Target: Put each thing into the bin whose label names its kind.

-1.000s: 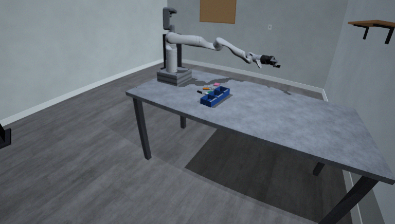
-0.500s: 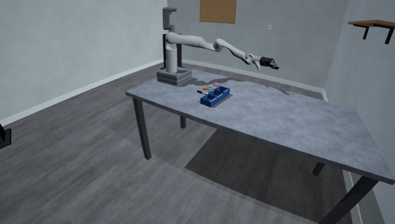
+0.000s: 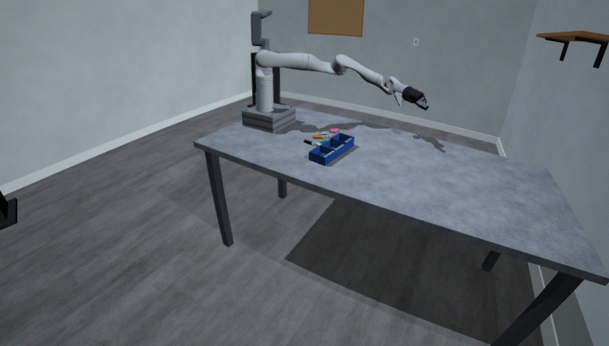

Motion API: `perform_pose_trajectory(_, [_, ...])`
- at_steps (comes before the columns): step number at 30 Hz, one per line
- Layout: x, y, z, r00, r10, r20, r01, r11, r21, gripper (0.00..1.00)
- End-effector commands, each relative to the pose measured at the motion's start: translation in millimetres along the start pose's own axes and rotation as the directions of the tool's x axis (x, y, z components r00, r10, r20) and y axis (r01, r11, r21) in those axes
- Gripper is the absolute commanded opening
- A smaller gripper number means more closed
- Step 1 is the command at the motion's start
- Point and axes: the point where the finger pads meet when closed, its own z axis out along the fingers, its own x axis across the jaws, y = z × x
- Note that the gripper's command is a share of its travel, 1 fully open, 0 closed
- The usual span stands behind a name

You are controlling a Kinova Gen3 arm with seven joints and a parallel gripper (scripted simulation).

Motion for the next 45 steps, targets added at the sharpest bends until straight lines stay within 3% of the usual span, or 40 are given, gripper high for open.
perform_pose_trajectory(1, [-22.6, -8.4, 26.6, 1.0, 0.023, 0.015, -0.023, 0.999, 0.042, 0.31])
perform_pose_trajectory(5, [-30.7, -9.8, 32.4, 1.0, 0.017, 0.021, -0.018, 1.0, 0.025, 0.31])
perform_pose_trajectory(8, [-42.7, -33.9, 46.6, 1.0, -0.006, 0.0, 0.006, 0.983, 0.185, 0.31])
perform_pose_trajectory(10, [-47.7, -46.2, 57.2, 1.0, -0.008, -0.007, 0.009, 0.983, 0.181, 0.31])
perform_pose_trajectory(15, [-57.7, -50.6, 64.3, 1.0, 0.0, 0.003, -0.001, 0.987, 0.164, 0.31])
perform_pose_trajectory(18, [-69.1, -76.4, 74.3, 0.999, -0.012, -0.034, 0.022, 0.95, 0.312, 0.31])
perform_pose_trajectory(20, [-74.0, -90.3, 82.6, 0.999, -0.013, -0.041, 0.025, 0.951, 0.308, 0.31])
perform_pose_trajectory(21, [-82.7, -92.7, 88.5, 1.0, -0.006, -0.025, 0.014, 0.955, 0.297, 0.31])
perform_pose_trajectory(23, [-83.1, -93.8, 88.4, 1.0, -0.007, -0.026, 0.014, 0.955, 0.295, 0.31])
perform_pose_trajectory(26, [-92.4, -119.3, 91.9, 0.997, -0.006, -0.078, 0.039, 0.904, 0.426, 0.31])
perform_pose_trajectory(32, [-103.7, -134.3, 100.5, 0.998, -0.002, -0.069, 0.031, 0.911, 0.411, 0.31])
perform_pose_trajectory(33, [-103.3, -146.8, 99.6, 0.995, 0.0, -0.105, 0.049, 0.885, 0.462, 0.31])
perform_pose_trajectory(35, [-113.4, -164.1, 99.6, 0.992, 0.007, -0.128, 0.062, 0.846, 0.529, 0.31])
perform_pose_trajectory(39, [-121.7, -175.6, 105.4, 0.993, 0.018, -0.119, 0.046, 0.854, 0.518, 0.31])
perform_pose_trajectory(40, [-121.0, -185.1, 101.7, 0.987, 0.023, -0.158, 0.069, 0.828, 0.557, 0.31])
perform_pose_trajectory(42, [-130.6, -202.5, 98.5, 0.982, 0.037, -0.184, 0.085, 0.786, 0.613, 0.31])
perform_pose_trajectory(45, [-132.8, -212.4, 98.9, 0.981, 0.043, -0.19, 0.082, 0.792, 0.605, 0.31])
